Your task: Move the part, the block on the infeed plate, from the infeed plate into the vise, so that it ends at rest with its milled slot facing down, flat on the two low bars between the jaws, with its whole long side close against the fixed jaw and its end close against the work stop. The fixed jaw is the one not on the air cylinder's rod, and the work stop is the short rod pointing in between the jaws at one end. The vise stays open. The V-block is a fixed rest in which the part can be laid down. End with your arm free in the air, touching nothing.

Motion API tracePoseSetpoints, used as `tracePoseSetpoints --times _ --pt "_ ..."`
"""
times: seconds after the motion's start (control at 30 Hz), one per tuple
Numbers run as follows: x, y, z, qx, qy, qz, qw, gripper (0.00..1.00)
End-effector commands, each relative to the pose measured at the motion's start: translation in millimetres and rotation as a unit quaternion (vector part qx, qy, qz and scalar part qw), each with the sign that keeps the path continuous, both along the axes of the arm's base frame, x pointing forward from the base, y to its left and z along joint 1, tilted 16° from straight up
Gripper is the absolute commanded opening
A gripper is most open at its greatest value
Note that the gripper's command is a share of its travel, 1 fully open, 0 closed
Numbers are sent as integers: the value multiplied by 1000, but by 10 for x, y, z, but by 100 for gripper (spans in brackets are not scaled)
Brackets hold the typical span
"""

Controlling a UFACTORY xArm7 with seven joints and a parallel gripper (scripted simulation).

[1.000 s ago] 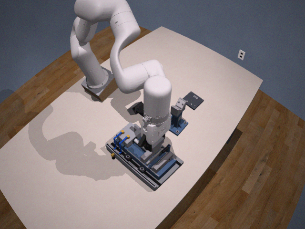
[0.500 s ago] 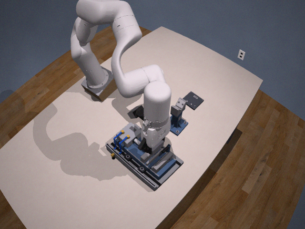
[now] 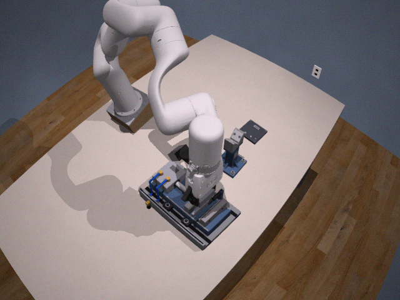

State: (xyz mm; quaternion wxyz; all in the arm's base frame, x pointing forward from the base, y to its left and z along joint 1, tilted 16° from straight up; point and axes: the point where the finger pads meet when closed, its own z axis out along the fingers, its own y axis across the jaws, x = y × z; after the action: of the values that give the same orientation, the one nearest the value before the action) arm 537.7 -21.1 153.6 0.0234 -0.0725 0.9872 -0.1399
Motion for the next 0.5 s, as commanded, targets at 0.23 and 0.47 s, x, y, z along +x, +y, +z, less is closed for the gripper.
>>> tracePoseSetpoints --times 0.23,0.47 --pt "32 -51 -178 0 -2 1 1000 0" --pt "39 -69 -245 0 -2 1 1000 0"
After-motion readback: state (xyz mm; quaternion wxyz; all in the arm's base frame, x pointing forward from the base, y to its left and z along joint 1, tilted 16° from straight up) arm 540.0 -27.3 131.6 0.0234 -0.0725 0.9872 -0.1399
